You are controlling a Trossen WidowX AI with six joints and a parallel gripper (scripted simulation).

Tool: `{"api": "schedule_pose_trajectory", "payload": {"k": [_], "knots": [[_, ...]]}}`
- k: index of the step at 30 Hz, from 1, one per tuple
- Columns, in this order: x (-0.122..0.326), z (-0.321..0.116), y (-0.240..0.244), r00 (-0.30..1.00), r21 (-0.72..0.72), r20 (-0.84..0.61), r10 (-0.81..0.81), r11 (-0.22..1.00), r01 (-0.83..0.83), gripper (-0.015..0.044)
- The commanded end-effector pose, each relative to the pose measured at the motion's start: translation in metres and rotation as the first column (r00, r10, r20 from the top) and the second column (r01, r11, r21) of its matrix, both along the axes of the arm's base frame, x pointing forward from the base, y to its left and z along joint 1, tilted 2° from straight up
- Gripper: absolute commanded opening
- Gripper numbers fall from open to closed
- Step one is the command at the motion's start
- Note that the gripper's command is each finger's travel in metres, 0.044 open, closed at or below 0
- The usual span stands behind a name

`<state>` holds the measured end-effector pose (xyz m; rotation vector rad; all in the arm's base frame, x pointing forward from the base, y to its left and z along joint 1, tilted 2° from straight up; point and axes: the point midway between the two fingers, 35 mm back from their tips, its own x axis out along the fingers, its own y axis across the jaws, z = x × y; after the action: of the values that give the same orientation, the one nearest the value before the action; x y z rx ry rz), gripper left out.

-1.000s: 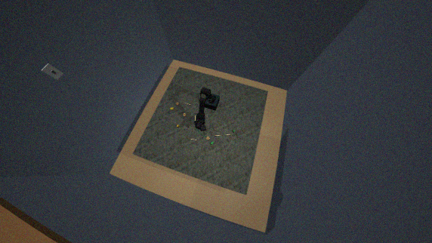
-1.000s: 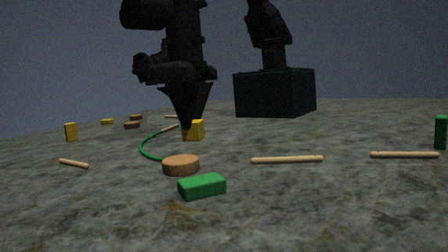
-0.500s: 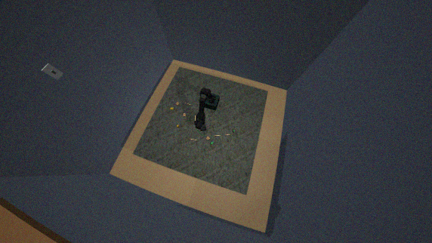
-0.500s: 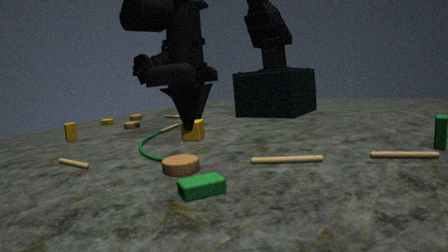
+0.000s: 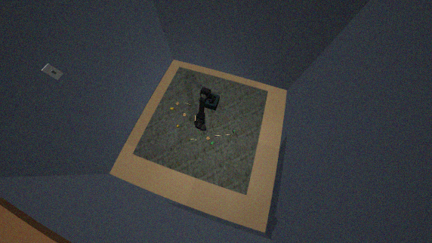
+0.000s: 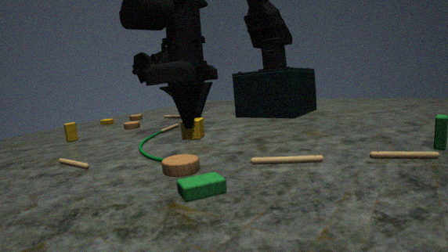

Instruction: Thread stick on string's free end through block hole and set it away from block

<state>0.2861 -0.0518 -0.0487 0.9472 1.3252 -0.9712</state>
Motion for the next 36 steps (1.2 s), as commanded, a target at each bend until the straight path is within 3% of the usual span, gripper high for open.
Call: {"api": "schedule_pose_trajectory", "payload": {"k": [1, 17, 36], "knots": [[0.000, 0.004, 0.000, 1.000, 0.000, 0.002, 0.000, 1.000, 0.000, 0.0000], [0.000, 0.012, 0.001, 1.000, -0.004, 0.002, 0.000, 1.000, 0.000, 0.0000], [-0.006, 0.004, 0.018, 0.995, -0.292, 0.094, 0.015, 0.956, 0.013, 0.0000]]}}
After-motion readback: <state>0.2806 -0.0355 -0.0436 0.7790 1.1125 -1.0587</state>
